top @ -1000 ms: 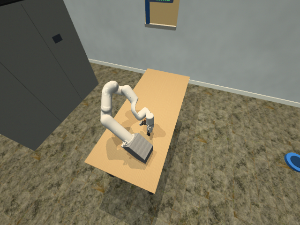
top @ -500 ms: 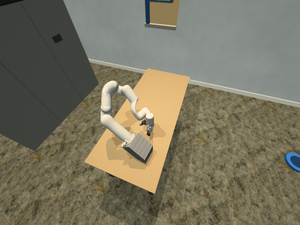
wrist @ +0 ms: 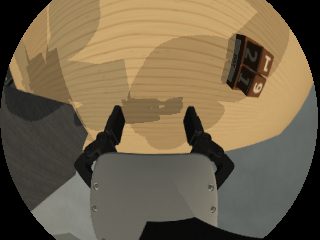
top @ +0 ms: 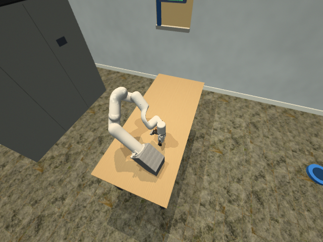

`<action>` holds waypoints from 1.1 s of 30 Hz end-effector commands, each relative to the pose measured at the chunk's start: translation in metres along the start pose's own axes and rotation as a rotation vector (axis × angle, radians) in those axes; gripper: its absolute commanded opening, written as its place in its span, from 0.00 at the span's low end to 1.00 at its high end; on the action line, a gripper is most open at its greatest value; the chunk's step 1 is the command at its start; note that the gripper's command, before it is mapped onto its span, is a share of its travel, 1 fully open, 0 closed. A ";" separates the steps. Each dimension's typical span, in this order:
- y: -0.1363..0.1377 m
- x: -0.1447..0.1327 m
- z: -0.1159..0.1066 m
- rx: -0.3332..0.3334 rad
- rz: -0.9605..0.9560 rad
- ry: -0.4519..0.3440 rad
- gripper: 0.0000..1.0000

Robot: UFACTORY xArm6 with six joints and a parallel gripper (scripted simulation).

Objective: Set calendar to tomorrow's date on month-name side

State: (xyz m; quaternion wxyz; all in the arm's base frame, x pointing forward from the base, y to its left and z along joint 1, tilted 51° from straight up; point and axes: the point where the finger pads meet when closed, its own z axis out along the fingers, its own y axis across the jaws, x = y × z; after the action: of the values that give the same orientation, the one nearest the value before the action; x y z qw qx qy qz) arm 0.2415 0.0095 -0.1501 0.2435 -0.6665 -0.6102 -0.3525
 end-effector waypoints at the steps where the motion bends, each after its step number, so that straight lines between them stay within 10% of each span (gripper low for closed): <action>1: 0.001 -0.001 -0.001 -0.002 -0.001 -0.001 1.00; 33: 0.002 0.000 -0.038 -0.002 -0.001 -0.001 1.00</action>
State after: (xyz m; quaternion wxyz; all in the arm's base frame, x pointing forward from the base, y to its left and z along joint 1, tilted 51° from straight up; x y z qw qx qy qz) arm 0.2353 -0.0180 -0.1270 0.2435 -0.6666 -0.6100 -0.3525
